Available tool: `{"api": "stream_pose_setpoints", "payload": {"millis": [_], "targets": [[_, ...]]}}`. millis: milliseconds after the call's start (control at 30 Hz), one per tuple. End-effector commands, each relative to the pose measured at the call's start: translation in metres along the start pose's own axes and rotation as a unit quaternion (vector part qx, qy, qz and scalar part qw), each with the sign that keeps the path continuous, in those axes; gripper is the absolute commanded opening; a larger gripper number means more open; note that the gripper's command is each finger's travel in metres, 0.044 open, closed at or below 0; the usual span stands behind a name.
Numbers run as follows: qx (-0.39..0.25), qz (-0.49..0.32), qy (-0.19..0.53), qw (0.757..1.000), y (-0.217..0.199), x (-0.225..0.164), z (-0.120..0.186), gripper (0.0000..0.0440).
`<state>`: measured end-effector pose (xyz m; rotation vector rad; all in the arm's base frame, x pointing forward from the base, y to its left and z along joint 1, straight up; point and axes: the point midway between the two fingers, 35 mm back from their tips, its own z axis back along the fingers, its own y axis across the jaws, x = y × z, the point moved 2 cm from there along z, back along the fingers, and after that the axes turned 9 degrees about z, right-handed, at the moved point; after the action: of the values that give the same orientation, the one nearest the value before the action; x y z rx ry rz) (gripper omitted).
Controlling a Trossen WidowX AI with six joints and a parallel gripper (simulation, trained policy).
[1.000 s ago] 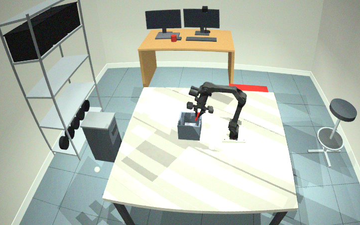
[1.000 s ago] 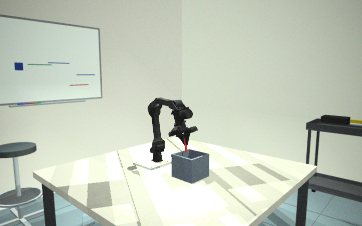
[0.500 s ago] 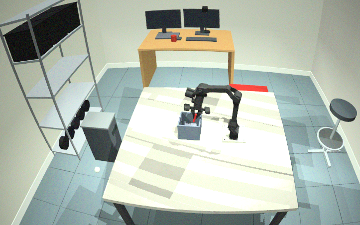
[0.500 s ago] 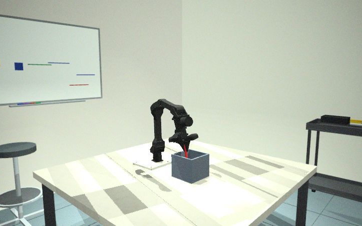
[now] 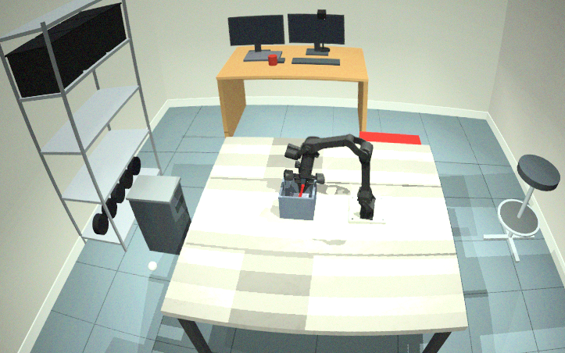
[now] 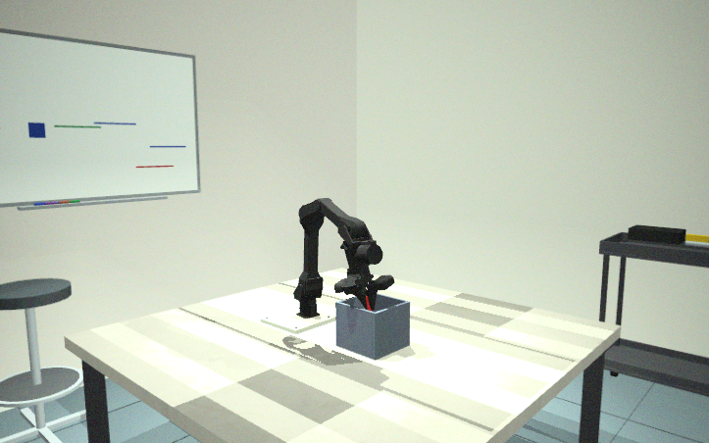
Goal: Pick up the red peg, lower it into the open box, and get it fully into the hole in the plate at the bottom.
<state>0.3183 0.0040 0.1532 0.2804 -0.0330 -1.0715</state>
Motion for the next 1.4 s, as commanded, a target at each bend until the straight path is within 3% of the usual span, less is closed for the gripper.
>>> {"api": "stream_pose_setpoints", "payload": {"millis": [0,267,467,800,1367], "targets": [[-0.008,0.008,0.011,1.000,0.000,0.001,-0.014,0.0000],[-0.011,0.029,0.016,0.999,0.002,0.006,-0.035,0.0000],[-0.022,0.040,0.019,0.999,0.000,0.008,-0.047,0.0145],[-0.011,0.034,0.054,0.998,0.011,0.013,-0.036,0.0138],[0.062,0.042,0.103,0.992,0.042,0.020,-0.004,0.0129]]}}
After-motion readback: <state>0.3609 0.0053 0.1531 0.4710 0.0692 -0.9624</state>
